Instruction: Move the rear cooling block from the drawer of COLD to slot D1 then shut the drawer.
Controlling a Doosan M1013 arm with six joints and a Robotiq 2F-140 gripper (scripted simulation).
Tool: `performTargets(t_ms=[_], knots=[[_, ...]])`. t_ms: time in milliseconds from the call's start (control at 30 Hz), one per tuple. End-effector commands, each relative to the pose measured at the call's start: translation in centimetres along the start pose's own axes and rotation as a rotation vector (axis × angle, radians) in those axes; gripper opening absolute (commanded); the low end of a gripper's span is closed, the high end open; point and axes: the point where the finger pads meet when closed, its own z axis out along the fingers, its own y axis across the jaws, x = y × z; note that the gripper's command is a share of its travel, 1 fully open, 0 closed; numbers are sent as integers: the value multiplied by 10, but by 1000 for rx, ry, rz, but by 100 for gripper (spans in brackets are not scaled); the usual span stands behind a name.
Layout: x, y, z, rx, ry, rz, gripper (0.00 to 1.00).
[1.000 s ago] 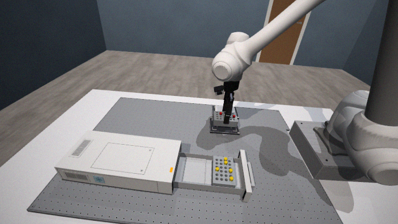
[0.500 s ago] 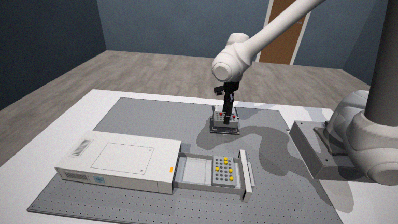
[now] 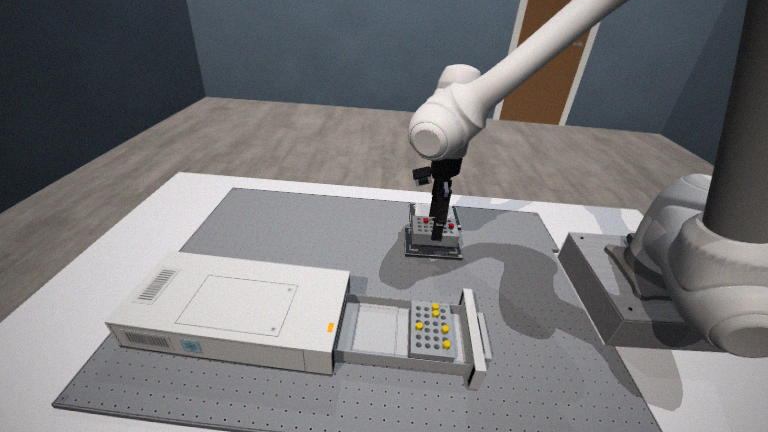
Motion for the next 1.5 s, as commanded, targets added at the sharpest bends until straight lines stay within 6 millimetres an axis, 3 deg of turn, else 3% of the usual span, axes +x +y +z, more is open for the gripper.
performTargets(t_ms=[0,1467], knots=[[2,-4,1,5,2,5,10],[2,-4,8,5,2,5,10]])
